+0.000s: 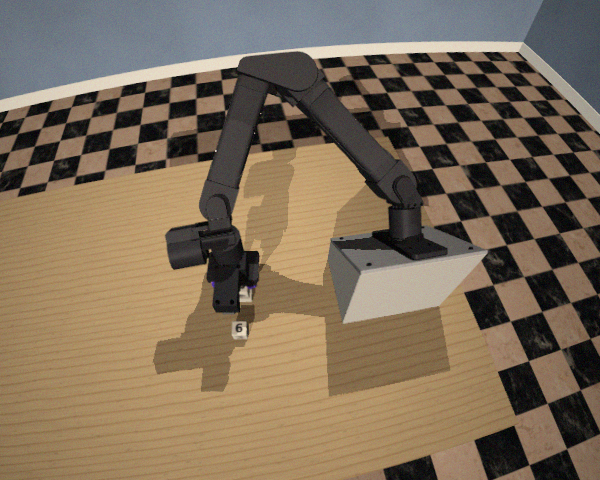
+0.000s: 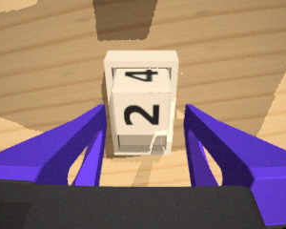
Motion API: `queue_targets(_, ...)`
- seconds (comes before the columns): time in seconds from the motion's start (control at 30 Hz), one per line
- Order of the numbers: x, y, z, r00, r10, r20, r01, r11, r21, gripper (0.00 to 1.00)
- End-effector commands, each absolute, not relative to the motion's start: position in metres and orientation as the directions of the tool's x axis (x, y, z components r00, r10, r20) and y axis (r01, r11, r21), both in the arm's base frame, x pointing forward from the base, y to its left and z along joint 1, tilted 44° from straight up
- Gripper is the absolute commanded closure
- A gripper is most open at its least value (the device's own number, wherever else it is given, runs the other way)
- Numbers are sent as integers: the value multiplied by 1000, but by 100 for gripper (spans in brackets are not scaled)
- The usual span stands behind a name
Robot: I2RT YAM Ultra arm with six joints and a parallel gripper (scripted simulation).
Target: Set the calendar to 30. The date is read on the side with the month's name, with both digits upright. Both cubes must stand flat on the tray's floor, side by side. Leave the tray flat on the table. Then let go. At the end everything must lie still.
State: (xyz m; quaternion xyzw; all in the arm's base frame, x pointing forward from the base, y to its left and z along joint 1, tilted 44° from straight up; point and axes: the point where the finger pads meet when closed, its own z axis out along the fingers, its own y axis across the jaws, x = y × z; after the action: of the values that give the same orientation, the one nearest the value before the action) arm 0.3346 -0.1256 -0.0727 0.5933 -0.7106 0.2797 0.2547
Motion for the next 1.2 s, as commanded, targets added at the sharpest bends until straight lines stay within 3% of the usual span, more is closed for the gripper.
queue_targets(0.0, 336, -108, -58, -159, -704, 693, -987, 130, -95, 53)
queue_targets(0.6, 337, -72, -22, -160, -704, 692, -987, 130, -95, 53)
queue_targets(0.63, 337, -72, -22, -160, -704, 692, -987, 130, -95, 0)
queue_targets(1.17, 337, -72, -22, -160, -704, 692, -987, 130, -95, 0)
